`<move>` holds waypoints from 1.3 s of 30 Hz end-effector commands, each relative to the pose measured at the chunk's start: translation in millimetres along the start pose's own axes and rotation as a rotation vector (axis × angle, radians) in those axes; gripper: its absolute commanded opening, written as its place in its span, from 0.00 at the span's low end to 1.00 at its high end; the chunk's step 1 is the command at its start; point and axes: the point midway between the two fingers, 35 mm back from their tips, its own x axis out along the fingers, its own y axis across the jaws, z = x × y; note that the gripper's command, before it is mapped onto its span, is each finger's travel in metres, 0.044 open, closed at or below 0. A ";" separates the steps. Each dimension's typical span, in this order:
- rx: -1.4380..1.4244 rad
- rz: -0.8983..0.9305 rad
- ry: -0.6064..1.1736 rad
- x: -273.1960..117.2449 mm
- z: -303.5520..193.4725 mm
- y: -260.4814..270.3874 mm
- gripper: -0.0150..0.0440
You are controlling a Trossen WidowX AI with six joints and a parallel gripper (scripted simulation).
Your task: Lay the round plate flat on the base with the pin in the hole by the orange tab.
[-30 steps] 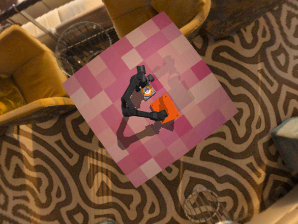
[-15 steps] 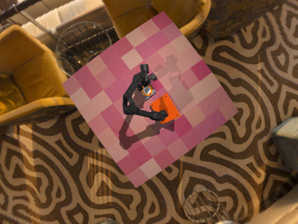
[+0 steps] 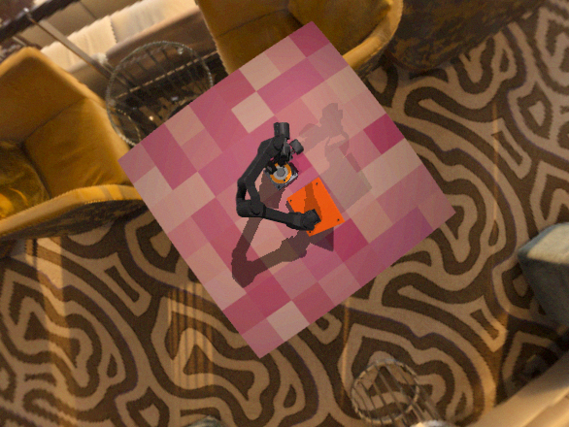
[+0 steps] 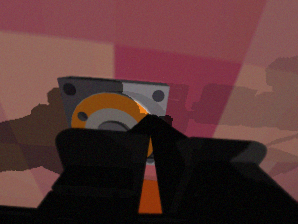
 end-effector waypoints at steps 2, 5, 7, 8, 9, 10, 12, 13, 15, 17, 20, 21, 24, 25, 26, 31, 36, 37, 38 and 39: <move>0.009 0.000 0.011 1.0 -8.7 -3.4 0.25; 0.009 0.000 0.011 0.8 -10.9 -4.5 0.25; 0.009 0.000 0.011 0.8 -11.9 -5.1 0.25; 0.009 0.000 0.011 0.8 -12.5 -5.4 0.25; 0.009 -0.001 0.011 0.7 -13.2 -5.7 0.25; 0.009 -0.001 0.011 0.6 -13.7 -6.0 0.25; 0.009 -0.001 0.011 0.5 -14.7 -6.4 0.25; 0.009 -0.001 0.011 0.5 -15.2 -6.5 0.25; 0.009 -0.001 0.011 0.3 -16.3 -6.8 0.25; 0.010 -0.001 0.011 0.2 -17.2 -7.1 0.25; 0.010 -0.001 0.011 0.4 -18.3 -7.6 0.25; 0.010 -0.001 0.011 0.4 -18.8 -7.7 0.25; 0.010 -0.001 0.011 0.8 -20.1 -8.4 0.25; 0.010 -0.001 0.012 1.1 -20.5 -8.6 0.25; 0.010 -0.001 0.012 1.6 -20.9 -8.8 0.25; 0.010 -0.002 0.012 -4.0 -20.6 -9.5 0.25; 0.010 -0.003 0.012 -33.0 -22.4 -7.9 0.25; 0.010 -0.003 0.012 -38.0 -24.4 -7.2 0.25; 0.010 -0.003 0.012 -41.0 -25.7 -6.7 0.25; 0.010 -0.003 0.012 -41.8 -26.7 -6.5 0.25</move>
